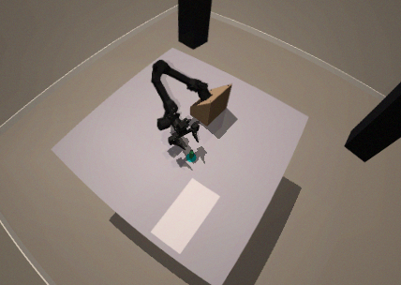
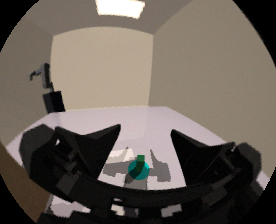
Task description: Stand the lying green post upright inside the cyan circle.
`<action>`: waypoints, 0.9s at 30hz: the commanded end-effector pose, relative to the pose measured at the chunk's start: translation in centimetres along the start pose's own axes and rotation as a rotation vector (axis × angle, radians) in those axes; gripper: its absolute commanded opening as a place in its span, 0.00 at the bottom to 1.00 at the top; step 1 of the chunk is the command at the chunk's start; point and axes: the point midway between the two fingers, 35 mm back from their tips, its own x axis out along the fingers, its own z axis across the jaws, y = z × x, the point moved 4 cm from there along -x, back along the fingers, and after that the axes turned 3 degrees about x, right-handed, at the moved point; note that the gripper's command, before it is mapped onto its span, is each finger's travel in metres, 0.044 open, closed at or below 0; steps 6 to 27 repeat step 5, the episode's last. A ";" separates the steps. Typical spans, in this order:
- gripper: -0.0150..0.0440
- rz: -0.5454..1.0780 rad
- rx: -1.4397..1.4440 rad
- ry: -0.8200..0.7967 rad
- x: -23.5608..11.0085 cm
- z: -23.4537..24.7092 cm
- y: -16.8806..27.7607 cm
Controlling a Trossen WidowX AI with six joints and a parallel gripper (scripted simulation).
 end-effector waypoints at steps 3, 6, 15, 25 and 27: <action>0.93 0.200 0.119 -0.097 2.5 -0.3 -0.4; 0.93 0.307 0.164 -0.133 3.5 -0.4 -0.6; 0.93 0.307 0.164 -0.133 3.5 -0.4 -0.6; 0.93 0.307 0.164 -0.133 3.5 -0.4 -0.6; 0.93 0.307 0.164 -0.133 3.5 -0.4 -0.6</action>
